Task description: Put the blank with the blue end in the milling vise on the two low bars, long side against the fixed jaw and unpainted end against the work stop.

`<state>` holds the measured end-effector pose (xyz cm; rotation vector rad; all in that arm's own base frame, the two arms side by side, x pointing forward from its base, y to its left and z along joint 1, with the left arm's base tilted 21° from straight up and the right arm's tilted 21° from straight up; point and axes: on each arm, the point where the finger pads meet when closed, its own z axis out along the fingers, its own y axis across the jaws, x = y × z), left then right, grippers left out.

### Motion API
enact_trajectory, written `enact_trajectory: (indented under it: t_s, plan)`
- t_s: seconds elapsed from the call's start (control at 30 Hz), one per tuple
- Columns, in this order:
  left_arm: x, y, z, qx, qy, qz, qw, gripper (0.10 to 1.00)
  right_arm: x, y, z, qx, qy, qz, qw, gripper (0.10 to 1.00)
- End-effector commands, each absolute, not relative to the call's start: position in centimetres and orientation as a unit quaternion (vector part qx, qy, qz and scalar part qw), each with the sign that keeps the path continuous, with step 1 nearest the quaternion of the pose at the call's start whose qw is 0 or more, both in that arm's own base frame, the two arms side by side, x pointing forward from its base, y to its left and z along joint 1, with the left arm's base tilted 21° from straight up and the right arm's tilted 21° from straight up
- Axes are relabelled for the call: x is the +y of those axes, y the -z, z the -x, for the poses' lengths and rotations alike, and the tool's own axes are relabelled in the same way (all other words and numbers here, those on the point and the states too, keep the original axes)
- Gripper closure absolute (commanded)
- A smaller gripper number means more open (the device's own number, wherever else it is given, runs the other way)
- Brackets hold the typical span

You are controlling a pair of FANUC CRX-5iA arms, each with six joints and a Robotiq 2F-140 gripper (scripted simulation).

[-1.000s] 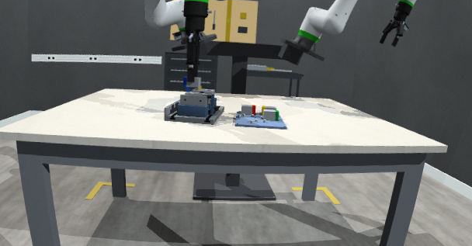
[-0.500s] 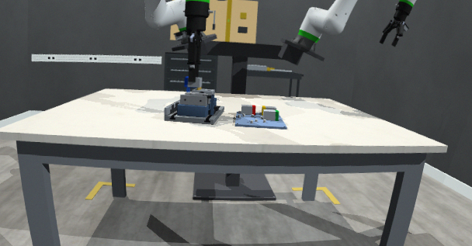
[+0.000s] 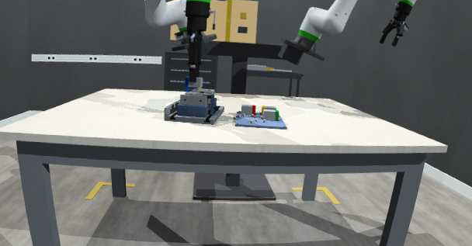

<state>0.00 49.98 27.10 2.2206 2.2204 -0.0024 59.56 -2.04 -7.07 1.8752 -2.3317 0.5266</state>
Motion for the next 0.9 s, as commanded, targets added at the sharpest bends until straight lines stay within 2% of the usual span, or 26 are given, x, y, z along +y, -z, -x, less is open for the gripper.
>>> enact_trajectory:
  t_s: [0.0, 0.87]
  plan:
    - [50.0, -27.2, 0.0, 0.707, 0.0, -0.707, 0.0, 0.098, -2.0, 7.0, -59.6, -0.766, -0.174, -0.617, 0.051, 0.999]
    - [50.0, -27.2, 0.0, 0.707, 0.0, -0.707, 0.0, 0.098, -2.4, 8.7, -59.9, -0.766, -0.174, -0.617, 0.051, 0.999]
